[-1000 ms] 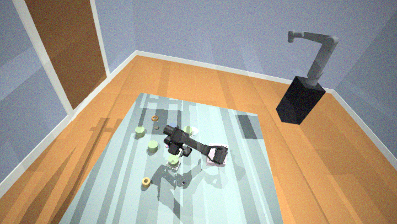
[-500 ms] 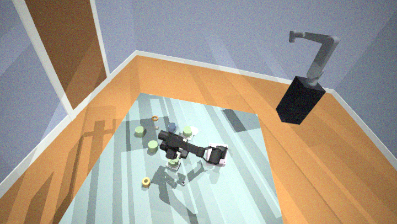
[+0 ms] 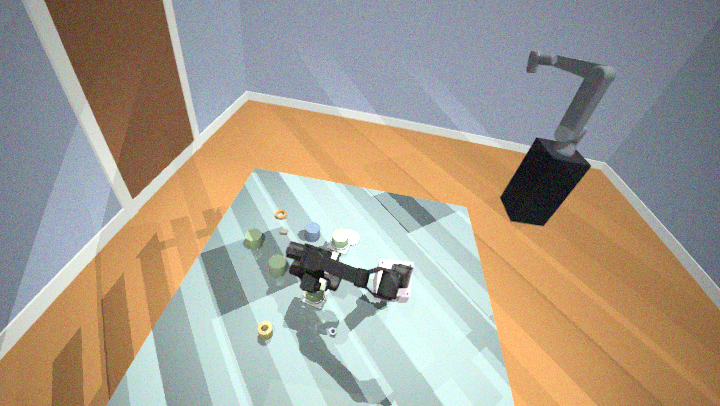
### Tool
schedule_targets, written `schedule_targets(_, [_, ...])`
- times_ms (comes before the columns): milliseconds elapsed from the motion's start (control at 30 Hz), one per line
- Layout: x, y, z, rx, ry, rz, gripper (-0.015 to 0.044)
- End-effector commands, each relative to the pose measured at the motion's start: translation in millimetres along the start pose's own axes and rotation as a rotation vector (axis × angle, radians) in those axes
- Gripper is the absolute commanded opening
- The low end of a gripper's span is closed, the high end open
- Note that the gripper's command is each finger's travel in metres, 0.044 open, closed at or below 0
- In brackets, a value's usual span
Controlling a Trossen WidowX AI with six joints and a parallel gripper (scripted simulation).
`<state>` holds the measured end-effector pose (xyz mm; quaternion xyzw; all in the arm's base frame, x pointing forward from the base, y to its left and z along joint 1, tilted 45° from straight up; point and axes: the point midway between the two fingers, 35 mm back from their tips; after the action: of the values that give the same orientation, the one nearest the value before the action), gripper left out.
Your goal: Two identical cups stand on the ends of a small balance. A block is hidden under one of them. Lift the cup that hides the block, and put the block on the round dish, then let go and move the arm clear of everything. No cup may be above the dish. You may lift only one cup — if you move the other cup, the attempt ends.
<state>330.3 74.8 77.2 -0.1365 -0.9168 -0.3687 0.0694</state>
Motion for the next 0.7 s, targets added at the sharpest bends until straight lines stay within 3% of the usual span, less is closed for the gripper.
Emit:
schedule_targets(0, [1,0,9,-0.002,0.006,0.007,0.0440])
schedule_targets(667, [2,0,41,-0.005,0.007,0.007,0.0440])
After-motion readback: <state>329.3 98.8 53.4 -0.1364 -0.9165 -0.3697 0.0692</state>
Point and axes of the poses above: the point midway between the two fingers, 35 mm back from their tips, its own z axis out along the fingers, its own x axis across the jaws, y = z × x, and after that the axes turned 3 degrees about z, right-handed
